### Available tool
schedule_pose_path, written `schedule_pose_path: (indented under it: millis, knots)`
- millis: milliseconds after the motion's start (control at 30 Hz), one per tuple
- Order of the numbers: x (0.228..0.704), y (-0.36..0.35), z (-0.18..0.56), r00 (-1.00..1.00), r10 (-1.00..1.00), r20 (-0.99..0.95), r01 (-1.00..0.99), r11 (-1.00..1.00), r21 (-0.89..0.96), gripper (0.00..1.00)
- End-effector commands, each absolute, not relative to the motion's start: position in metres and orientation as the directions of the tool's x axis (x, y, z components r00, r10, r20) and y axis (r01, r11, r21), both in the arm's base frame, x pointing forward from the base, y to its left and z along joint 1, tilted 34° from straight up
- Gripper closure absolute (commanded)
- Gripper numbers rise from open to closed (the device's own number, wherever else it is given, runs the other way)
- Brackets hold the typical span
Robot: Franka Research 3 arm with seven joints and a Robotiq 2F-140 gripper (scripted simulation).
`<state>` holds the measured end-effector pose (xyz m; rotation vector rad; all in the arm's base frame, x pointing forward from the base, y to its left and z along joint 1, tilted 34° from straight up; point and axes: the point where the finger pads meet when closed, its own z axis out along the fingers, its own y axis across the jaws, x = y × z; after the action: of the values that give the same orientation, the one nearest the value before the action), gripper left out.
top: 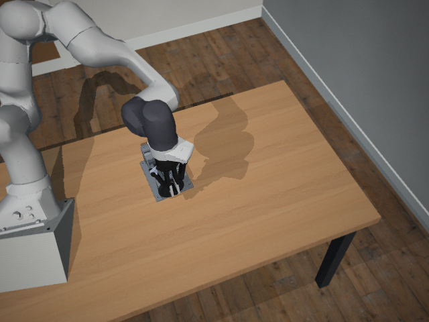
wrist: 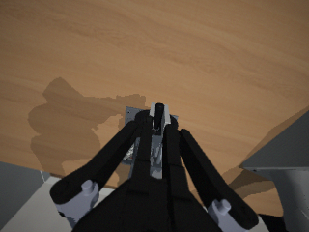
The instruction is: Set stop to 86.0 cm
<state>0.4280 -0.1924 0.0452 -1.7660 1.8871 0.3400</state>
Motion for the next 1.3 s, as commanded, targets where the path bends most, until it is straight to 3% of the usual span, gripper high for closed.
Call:
schedule_pose_path:
  millis: [0,833,1267]
  knots:
    - [0.436,-0.192,0.044,-0.014,-0.846,-0.532,-0.979,0.120,-0.166,0.96]
    - [0.467,-0.178,0.022,-0.014,-0.846,-0.532,-0.979,0.120,-0.166,0.96]
    - [0.460,-0.161,-0.005,-0.014,-0.846,-0.533,-0.979,0.120,-0.166,0.96]
